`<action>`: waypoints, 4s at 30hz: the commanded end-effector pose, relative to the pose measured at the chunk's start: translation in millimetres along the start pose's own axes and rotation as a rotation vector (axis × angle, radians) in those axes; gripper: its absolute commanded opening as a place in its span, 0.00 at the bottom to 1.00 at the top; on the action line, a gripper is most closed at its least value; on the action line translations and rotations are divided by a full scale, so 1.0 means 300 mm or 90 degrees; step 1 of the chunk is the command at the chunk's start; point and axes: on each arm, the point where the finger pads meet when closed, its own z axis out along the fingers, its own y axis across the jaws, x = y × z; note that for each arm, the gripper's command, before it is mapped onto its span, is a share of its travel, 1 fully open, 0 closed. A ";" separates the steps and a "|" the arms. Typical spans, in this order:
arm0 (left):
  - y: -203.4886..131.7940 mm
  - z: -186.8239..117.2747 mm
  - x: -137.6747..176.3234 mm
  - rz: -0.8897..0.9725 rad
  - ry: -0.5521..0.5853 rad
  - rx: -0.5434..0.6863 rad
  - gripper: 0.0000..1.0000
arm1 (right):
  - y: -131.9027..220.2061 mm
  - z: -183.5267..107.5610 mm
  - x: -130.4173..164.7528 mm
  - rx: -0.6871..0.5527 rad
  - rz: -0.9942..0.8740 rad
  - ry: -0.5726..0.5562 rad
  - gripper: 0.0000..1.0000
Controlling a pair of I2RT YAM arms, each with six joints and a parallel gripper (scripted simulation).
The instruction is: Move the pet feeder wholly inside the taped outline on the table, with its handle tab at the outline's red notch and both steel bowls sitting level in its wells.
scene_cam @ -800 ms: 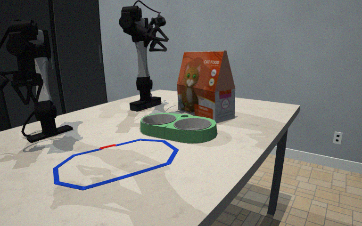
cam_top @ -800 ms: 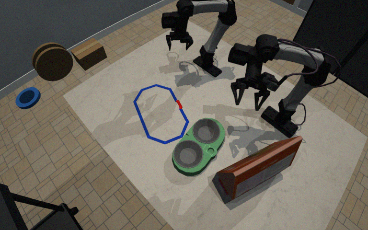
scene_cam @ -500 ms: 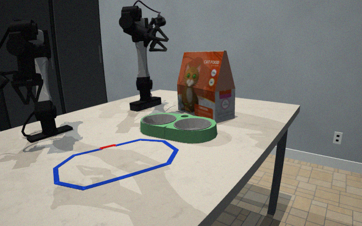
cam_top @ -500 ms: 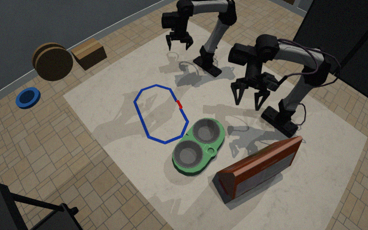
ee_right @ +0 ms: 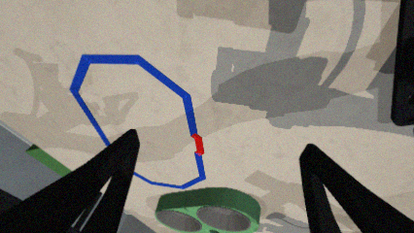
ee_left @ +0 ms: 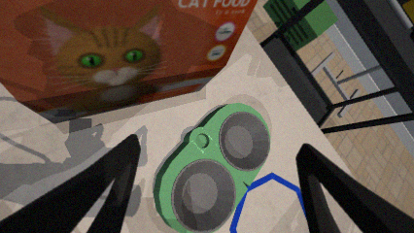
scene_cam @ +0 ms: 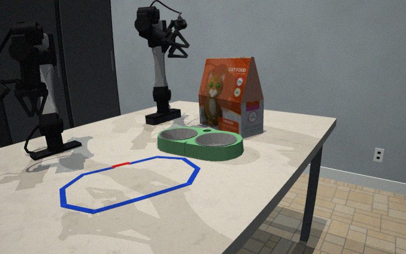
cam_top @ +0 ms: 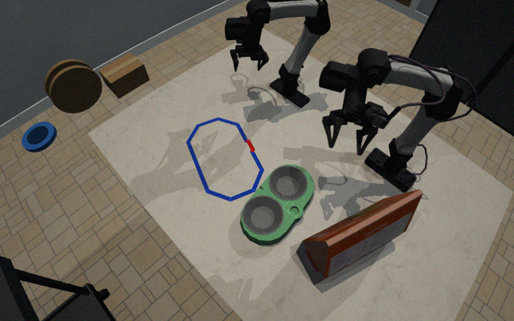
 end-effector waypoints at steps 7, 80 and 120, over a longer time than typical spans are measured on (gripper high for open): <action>0.087 0.067 0.011 0.090 0.127 -0.018 1.00 | 0.306 0.015 0.248 -0.139 -0.389 0.010 1.00; 0.156 -0.019 -0.013 0.628 0.121 0.675 1.00 | -0.085 0.256 1.792 -0.522 -1.569 -0.019 0.37; 0.156 -0.019 -0.013 0.628 0.121 0.675 1.00 | -0.175 0.425 1.942 -0.340 -1.364 -0.087 0.37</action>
